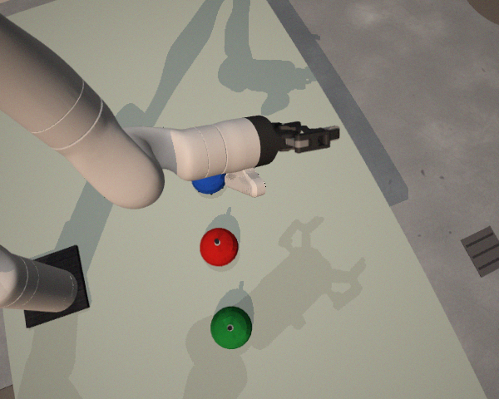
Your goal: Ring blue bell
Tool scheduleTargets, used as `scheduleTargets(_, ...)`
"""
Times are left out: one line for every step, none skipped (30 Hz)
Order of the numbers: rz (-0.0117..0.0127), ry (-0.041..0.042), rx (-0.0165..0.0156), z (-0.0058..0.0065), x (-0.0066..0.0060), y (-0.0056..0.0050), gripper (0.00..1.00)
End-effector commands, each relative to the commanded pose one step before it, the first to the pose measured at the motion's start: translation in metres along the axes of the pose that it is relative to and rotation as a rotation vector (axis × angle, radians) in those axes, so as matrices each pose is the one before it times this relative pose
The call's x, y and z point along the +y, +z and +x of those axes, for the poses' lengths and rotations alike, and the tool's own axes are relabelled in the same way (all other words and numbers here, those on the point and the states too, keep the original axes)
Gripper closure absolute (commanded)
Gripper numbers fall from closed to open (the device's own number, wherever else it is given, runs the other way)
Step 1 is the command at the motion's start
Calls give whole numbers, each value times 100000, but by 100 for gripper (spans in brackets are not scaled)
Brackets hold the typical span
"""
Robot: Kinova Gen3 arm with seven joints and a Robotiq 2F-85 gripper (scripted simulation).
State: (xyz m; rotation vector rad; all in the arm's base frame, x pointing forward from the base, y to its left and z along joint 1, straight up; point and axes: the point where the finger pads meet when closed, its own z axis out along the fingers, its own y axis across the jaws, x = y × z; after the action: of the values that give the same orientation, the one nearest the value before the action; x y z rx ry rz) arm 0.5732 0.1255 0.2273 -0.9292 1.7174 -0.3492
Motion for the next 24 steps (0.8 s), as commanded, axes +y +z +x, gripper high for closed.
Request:
scheduleTargets(-2493,175,220,-446,717,349,0)
scheduleTargets(0,0,0,0,0,0,0)
scheduleTargets(0,0,0,0,0,0,0)
scheduleTargets(-1745,-300,1292,184,522,198,0)
scheduleTargets(0,0,0,0,0,0,0)
scheduleTargets(0,0,0,0,0,0,0)
scheduleTargets(0,0,0,0,0,0,0)
scheduleTargets(0,0,0,0,0,0,0)
scheduleTargets(0,0,0,0,0,0,0)
scheduleTargets(0,0,0,0,0,0,0)
scheduleTargets(-1785,-327,1306,177,529,196,0)
scheduleTargets(0,0,0,0,0,0,0)
scheduleTargets(0,0,0,0,0,0,0)
scheduleTargets(0,0,0,0,0,0,0)
scheduleTargets(0,0,0,0,0,0,0)
scheduleTargets(0,0,0,0,0,0,0)
scheduleTargets(0,0,0,0,0,0,0)
scheduleTargets(0,0,0,0,0,0,0)
scheduleTargets(0,0,0,0,0,0,0)
scheduleTargets(0,0,0,0,0,0,0)
scheduleTargets(-1823,-355,1320,171,536,192,0)
scheduleTargets(0,0,0,0,0,0,0)
scheduleTargets(0,0,0,0,0,0,0)
scheduleTargets(0,0,0,0,0,0,0)
